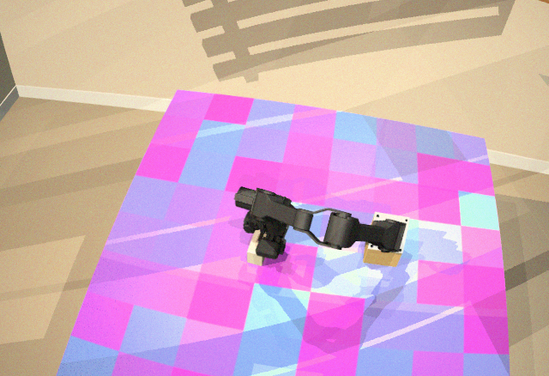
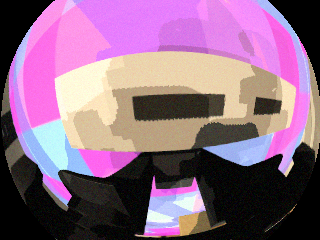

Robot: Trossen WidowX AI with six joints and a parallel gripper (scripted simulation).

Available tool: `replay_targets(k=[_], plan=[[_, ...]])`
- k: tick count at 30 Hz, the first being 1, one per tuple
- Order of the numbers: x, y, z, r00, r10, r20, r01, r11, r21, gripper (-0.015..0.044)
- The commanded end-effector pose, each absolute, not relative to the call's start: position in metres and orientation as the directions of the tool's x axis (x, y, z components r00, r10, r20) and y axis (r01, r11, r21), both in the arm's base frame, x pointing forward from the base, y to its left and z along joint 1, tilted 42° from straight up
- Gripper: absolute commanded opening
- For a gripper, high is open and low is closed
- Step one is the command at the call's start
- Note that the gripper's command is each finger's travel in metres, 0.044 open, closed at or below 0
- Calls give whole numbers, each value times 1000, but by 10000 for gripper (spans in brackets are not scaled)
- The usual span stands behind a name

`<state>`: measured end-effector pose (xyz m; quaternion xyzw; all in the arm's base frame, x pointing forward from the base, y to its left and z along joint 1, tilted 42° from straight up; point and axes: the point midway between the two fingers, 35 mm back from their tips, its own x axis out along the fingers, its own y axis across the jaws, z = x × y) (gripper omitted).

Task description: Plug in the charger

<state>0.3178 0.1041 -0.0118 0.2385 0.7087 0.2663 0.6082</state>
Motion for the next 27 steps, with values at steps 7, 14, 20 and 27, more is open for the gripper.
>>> replay_targets(k=[7, 14, 20, 27], plan=[[318, 104, -12, -144, 662, -735, 12, 744, 668, 184], [318, 104, -12, -144, 662, -735, 12, 744, 668, 368], [318, 104, -12, -143, 662, -735, 11, 744, 668, 440], [316, 104, -12, -139, 663, -736, 9, 744, 668, 440]])
